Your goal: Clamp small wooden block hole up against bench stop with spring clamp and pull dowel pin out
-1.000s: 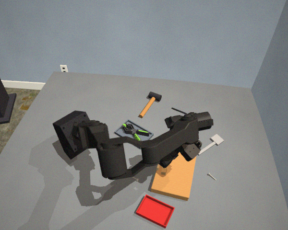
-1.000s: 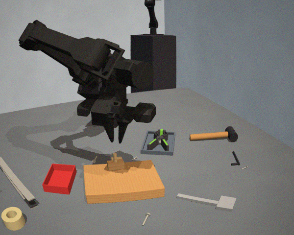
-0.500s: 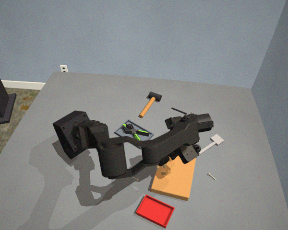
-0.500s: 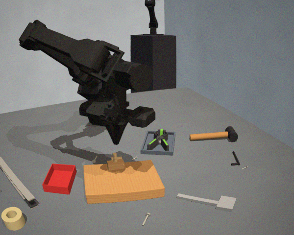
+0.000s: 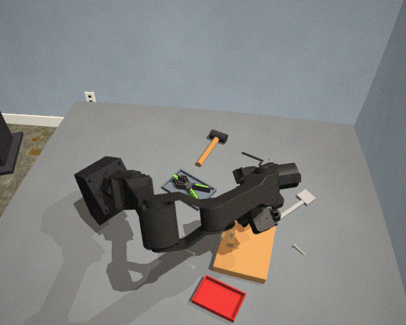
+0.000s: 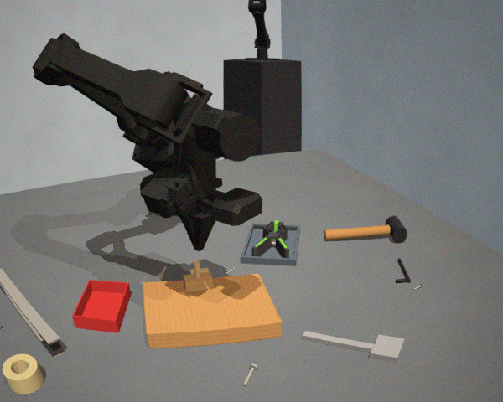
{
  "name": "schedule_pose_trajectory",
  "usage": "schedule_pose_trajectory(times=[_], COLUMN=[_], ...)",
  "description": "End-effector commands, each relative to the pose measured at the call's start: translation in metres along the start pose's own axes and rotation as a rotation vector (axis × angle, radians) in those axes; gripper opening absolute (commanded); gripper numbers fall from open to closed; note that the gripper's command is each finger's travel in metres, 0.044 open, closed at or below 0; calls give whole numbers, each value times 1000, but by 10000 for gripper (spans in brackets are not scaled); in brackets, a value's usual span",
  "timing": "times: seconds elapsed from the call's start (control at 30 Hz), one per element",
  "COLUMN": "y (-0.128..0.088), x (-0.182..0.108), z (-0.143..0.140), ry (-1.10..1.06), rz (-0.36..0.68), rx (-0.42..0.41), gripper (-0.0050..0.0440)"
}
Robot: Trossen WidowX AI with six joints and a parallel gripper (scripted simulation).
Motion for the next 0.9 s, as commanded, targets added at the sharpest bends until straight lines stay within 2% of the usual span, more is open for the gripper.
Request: schedule_pose_trajectory(times=[0.0,0.87], y=[2,10], x=[0,2], z=[0,1], ry=[64,372], rz=[5,4], rx=[1,1], gripper=[0,0])
Point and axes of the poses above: the point midway between the two fingers, 35 mm back from their tips, its own y axis out along the fingers, its own z axis across the jaws, x = y × z, the point moved 6 cm from there along -y, back along the fingers, and after that the axes turned 2 degrees about -y, right-handed, at the moved point
